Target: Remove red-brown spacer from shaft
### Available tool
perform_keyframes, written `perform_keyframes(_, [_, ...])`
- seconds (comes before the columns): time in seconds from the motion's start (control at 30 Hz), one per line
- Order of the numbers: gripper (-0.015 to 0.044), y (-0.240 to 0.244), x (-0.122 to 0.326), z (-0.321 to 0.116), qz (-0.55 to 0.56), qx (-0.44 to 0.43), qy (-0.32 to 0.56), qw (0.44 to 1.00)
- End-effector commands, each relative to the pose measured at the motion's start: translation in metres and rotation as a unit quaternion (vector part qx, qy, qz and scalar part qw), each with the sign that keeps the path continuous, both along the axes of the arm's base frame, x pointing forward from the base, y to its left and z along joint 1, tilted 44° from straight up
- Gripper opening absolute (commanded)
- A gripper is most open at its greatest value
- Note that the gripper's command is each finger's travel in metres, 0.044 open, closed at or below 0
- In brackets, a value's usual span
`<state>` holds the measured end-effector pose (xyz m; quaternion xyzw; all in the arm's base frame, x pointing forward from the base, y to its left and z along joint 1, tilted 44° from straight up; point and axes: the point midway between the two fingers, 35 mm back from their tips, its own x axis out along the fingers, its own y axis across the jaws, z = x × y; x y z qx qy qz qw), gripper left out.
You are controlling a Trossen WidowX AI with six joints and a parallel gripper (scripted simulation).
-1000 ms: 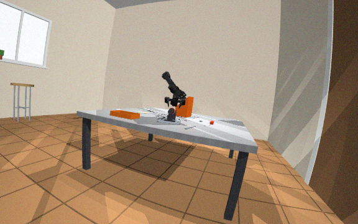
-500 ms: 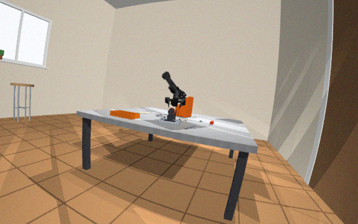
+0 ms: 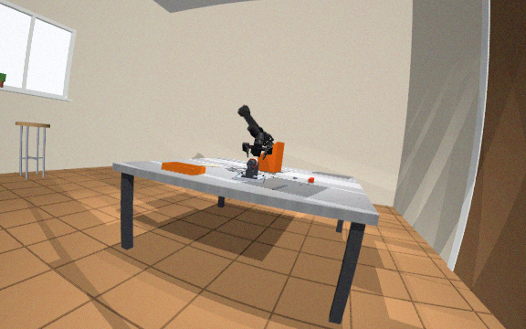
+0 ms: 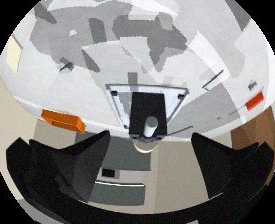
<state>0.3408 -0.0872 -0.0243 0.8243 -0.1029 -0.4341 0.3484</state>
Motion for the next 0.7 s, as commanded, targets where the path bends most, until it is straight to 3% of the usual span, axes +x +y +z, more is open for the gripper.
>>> perform_keyframes(0.0, [0.044, -0.001, 0.001, 0.0, -0.001, 0.0, -0.001, 1.0])
perform_keyframes(0.67, [0.044, -0.016, 0.02, -0.019, -0.001, 0.0, -0.002, 1.0])
